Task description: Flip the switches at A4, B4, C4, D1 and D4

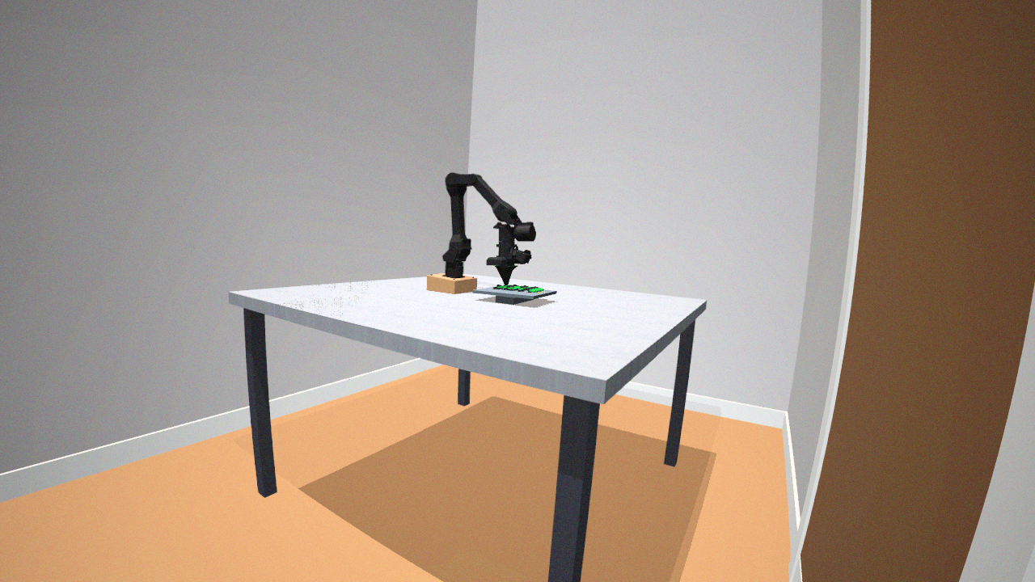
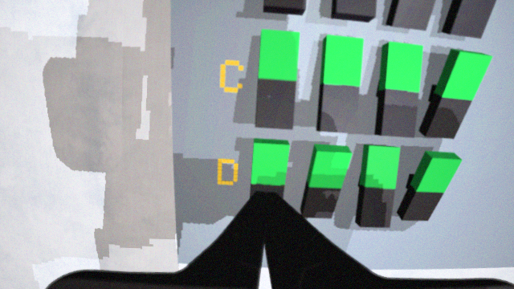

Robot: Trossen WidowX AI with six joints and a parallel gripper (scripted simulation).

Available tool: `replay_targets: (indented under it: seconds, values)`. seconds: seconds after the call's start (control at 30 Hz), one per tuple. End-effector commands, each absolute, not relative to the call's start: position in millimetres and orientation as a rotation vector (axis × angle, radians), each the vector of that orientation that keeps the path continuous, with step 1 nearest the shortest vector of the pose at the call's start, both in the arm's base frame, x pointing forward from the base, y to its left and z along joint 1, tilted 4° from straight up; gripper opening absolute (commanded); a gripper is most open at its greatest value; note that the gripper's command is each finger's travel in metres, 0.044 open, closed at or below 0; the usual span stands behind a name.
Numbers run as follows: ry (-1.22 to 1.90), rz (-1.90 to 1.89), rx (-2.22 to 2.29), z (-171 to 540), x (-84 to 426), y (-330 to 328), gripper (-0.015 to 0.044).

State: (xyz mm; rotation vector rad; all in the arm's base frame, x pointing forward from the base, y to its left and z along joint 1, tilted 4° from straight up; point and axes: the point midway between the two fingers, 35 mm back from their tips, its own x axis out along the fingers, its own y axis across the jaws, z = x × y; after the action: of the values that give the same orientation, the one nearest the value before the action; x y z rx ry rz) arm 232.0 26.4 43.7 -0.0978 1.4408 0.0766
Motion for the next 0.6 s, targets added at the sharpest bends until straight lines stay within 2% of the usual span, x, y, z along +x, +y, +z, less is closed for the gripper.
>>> replay_targets:
  seconds: [0.0, 0.1, 0.27, 0.43, 0.57]
  values:
    - [1.443, 0.072, -0.099, 42.1, 231.4, 25.7, 0.0000]
    - [1.444, 0.076, -0.098, 51.5, 232.3, 26.6, 0.0000]
    - [1.468, 0.071, -0.100, 105.6, 226.4, 26.8, 0.0000]
    - [1.469, 0.071, -0.101, 107.9, 226.8, 25.1, 0.0000]
    - [1.468, 0.068, -0.104, 110.4, 243.4, -11.1, 0.0000]
